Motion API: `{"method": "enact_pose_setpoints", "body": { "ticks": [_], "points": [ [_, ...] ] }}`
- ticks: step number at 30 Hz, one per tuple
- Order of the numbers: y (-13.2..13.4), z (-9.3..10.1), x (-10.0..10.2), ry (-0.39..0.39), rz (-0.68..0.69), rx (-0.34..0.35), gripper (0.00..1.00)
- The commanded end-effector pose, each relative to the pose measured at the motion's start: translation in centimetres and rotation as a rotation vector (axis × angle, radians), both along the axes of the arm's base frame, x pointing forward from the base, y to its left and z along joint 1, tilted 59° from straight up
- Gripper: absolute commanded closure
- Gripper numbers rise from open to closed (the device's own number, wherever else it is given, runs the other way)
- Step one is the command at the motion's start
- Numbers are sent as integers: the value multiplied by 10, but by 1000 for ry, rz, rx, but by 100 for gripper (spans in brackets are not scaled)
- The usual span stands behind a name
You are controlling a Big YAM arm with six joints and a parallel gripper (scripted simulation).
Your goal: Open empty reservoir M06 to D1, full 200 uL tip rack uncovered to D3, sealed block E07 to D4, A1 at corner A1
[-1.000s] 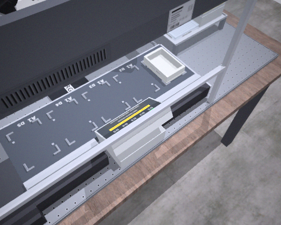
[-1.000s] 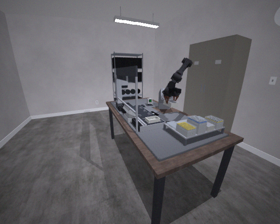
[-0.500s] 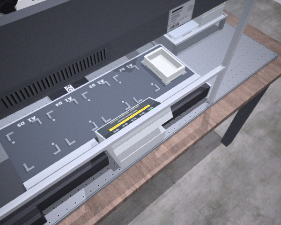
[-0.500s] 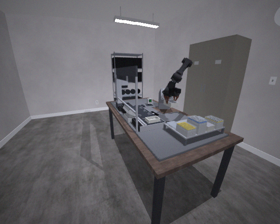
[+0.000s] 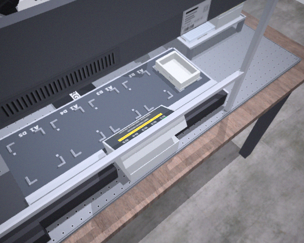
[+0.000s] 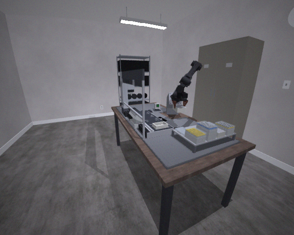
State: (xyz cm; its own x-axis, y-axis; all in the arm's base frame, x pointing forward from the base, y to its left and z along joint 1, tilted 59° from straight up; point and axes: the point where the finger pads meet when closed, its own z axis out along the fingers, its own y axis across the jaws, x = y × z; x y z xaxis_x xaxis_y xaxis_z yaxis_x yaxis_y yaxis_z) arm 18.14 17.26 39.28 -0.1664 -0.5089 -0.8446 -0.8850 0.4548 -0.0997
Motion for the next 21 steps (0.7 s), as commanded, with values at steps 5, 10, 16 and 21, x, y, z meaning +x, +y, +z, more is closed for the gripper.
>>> {"method": "enact_pose_setpoints", "body": {
  "ticks": [5,10,16,21],
  "points": [
    [-4,24,-10,83,-93,109,100],
    [-5,24,-10,128,-125,136,100],
    [-4,24,-10,216,-184,190,100],
    [-4,24,-10,290,-235,234,100]
  ]
}}
